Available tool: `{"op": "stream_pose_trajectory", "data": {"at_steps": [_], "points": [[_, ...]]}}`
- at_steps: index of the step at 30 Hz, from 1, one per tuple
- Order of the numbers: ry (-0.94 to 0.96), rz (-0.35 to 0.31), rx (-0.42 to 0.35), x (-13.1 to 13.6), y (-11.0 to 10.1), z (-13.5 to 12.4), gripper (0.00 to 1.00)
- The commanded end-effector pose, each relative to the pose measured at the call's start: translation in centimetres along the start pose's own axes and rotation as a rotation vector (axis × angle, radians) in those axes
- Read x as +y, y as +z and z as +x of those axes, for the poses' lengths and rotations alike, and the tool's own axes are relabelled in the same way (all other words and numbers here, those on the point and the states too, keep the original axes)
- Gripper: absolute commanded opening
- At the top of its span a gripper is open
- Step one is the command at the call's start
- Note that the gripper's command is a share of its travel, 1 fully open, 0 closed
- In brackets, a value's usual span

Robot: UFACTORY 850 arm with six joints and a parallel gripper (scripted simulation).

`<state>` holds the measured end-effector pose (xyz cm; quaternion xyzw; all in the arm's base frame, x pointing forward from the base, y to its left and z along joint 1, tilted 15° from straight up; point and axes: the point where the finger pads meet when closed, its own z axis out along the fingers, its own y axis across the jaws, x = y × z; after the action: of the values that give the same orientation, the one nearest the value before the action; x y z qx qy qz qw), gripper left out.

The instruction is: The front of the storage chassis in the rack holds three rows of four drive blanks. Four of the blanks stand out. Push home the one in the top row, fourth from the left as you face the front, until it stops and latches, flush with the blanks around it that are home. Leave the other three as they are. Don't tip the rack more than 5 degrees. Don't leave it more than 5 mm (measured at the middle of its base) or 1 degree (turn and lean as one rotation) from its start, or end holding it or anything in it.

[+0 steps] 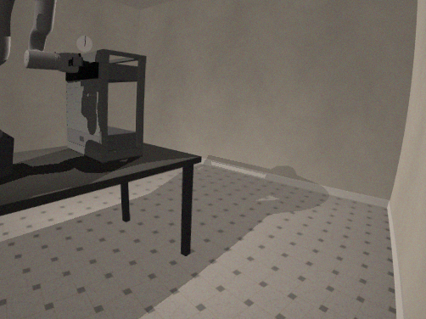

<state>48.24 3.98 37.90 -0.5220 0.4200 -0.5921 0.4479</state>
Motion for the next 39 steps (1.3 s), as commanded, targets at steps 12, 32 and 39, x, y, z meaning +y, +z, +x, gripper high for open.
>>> {"op": "stream_pose_trajectory", "data": {"at_steps": [12,32,39], "points": [[0.0,0.002,0.0,-0.08,0.26,0.0,0.0],[0.0,0.002,0.0,-0.08,0.72,0.0,0.0],[0.0,0.002,0.0,-0.08,0.83,0.0,0.0]]}}
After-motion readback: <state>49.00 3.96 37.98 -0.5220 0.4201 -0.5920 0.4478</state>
